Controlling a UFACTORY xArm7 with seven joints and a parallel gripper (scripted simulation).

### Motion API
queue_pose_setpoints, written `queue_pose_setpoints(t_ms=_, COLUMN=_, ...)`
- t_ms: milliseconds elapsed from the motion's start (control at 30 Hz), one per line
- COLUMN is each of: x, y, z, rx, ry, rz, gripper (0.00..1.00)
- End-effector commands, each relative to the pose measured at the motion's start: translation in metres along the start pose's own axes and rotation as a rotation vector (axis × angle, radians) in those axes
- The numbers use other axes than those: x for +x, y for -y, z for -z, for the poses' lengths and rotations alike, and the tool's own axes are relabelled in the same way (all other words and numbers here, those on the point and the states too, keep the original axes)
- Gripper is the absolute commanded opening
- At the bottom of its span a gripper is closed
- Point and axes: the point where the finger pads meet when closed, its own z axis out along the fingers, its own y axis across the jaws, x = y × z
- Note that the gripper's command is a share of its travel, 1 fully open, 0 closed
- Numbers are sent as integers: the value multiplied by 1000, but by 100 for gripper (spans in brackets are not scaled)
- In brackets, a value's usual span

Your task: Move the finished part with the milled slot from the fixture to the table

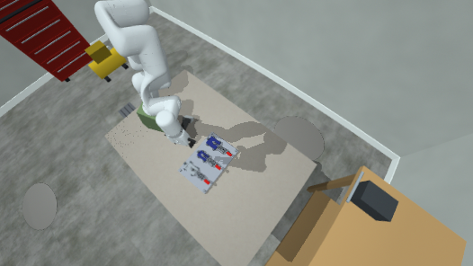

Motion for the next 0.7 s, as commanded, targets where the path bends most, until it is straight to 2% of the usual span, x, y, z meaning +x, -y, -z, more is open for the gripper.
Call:
queue_pose_setpoints(t_ms=0, x=-7, y=-2, z=-1, rx=10, ry=6, rz=-126, gripper=100)
queue_pose_setpoints(t_ms=33, x=-7, y=-2, z=-1, rx=10, ry=6, rz=-126, gripper=100)
queue_pose_setpoints(t_ms=67, x=-11, y=-3, z=-2, rx=11, ry=7, rz=-213, gripper=100)
queue_pose_setpoints(t_ms=167, x=-11, y=-3, z=-2, rx=11, ry=7, rz=-223, gripper=100)
queue_pose_setpoints(t_ms=233, x=-15, y=-4, z=-3, rx=11, ry=8, rz=-316, gripper=100)
queue_pose_setpoints(t_ms=367, x=-16, y=-4, z=-3, rx=11, ry=8, rz=-322, gripper=100)
queue_pose_setpoints(t_ms=400, x=-20, y=-5, z=-4, rx=11, ry=8, rz=-422, gripper=100)
queue_pose_setpoints(t_ms=500, x=-20, y=-5, z=-4, rx=11, ry=8, rz=-422, gripper=100)
queue_pose_setpoints(t_ms=567, x=-25, y=-6, z=-6, rx=11, ry=8, rz=-518, gripper=100)
queue_pose_setpoints(t_ms=667, x=-25, y=-6, z=-6, rx=11, ry=8, rz=-521, gripper=100)
